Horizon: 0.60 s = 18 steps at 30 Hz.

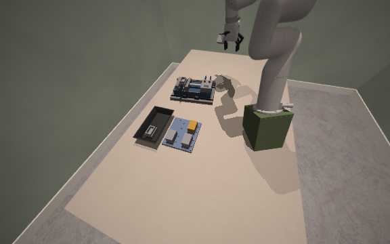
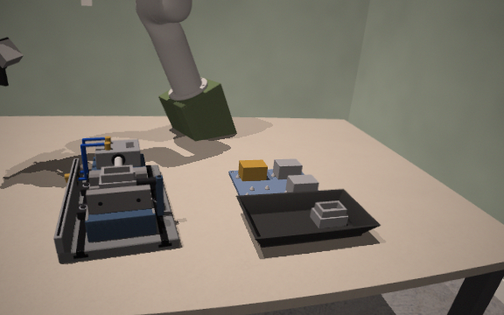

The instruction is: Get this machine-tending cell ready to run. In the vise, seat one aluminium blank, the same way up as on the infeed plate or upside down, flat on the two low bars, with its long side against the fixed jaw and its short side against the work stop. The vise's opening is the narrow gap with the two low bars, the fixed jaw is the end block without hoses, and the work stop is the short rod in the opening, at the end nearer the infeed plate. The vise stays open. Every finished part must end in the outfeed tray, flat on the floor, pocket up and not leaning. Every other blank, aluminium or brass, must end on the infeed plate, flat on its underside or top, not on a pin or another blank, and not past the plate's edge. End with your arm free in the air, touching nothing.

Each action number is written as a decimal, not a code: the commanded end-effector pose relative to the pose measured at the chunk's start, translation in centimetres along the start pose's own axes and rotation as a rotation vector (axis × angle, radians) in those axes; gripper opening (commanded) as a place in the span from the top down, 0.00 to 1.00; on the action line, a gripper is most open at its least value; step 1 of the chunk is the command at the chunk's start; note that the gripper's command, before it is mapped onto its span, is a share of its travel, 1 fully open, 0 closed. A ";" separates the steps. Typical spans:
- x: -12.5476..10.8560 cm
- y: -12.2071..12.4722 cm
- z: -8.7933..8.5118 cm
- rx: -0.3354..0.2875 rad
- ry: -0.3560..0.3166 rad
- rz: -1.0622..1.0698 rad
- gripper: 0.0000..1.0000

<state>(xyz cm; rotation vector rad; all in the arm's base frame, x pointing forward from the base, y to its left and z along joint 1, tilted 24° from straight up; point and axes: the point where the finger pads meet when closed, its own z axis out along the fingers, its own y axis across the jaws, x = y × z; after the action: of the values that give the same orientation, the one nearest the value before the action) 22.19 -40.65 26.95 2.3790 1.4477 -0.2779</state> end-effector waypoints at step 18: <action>13.4 5.0 0.5 -0.013 0.041 -0.110 0.00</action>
<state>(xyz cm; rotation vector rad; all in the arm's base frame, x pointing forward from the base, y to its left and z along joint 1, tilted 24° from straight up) 30.15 -34.37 23.77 2.3324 1.5638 -0.2509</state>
